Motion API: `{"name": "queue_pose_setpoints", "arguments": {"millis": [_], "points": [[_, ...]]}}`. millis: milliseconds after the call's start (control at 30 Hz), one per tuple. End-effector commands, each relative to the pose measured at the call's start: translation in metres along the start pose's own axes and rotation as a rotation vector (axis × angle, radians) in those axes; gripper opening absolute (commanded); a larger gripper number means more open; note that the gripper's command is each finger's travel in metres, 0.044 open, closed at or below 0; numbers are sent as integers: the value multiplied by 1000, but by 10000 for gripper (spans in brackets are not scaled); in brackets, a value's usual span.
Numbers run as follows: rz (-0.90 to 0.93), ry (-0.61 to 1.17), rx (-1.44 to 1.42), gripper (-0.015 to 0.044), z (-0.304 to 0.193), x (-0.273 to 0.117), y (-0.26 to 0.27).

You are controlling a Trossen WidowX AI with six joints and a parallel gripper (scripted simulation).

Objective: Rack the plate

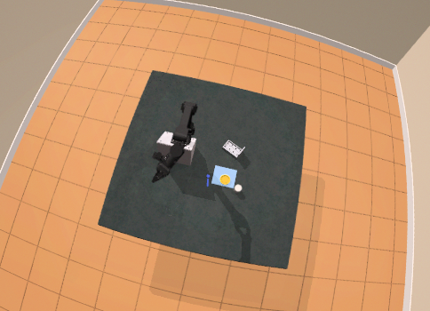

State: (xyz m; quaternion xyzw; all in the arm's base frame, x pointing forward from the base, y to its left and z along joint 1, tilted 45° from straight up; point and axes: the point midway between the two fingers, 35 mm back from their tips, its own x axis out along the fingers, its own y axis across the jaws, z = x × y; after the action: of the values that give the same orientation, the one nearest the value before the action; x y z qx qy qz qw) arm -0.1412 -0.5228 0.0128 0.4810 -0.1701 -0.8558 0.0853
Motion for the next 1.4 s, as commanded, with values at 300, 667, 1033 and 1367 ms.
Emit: {"name": "queue_pose_setpoints", "arguments": {"millis": [300, 667, 1033, 1367], "points": [[-24, 194, -425, 400, -79, -21, -25], [-12, 355, -769, 400, -137, -44, -52], [21, 523, -1107, 400, -189, -72, -86], [71, 683, -1408, 400, -229, -100, -123]]}}
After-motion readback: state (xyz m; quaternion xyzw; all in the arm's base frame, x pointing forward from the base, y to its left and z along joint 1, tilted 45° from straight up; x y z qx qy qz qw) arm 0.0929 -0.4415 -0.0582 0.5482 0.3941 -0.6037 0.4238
